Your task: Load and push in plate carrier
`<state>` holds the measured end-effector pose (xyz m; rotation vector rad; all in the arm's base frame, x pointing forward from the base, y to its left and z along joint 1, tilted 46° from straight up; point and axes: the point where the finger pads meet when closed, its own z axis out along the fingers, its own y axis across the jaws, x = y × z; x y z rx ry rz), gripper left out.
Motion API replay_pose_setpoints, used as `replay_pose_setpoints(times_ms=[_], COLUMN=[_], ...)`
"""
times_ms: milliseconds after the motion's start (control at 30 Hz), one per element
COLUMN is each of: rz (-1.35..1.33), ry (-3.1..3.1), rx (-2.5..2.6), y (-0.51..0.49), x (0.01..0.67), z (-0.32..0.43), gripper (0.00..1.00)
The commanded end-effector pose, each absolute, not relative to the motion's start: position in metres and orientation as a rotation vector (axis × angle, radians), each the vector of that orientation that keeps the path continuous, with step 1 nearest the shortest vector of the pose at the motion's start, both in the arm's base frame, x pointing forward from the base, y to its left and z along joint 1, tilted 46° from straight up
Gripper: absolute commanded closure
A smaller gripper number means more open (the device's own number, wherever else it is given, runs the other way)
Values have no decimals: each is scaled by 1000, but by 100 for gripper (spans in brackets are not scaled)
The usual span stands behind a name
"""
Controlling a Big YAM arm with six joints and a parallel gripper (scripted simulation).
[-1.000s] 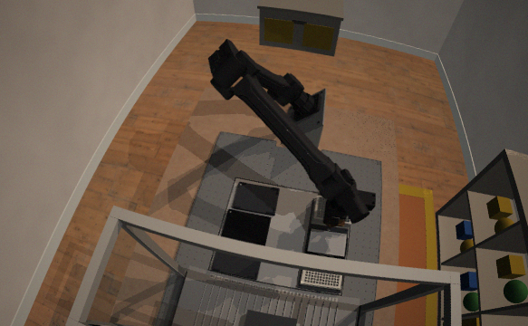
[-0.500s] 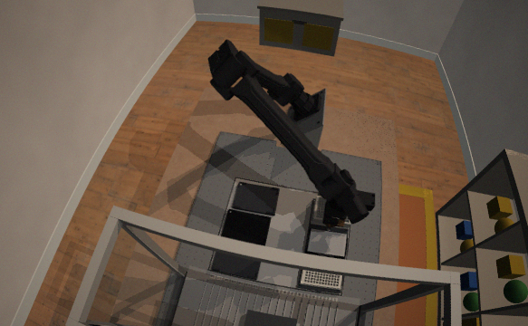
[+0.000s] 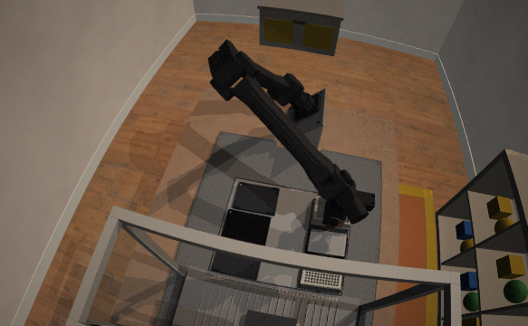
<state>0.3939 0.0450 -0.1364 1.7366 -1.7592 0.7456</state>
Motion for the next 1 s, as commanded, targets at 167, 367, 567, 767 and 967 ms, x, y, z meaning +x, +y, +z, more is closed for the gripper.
replay_pose_setpoints(times_ms=[167,367,567,767,967], rz=[767,767,782,790,784], ry=[-1777,-1777,-1776,-1800,-1794], rx=[1752,1752,1764,1770,1769], y=[53,53,64,85,99], x=[405,405,405,415,412], z=[-131,-131,-122,-105,-94], gripper=[6,6,6,6,6])
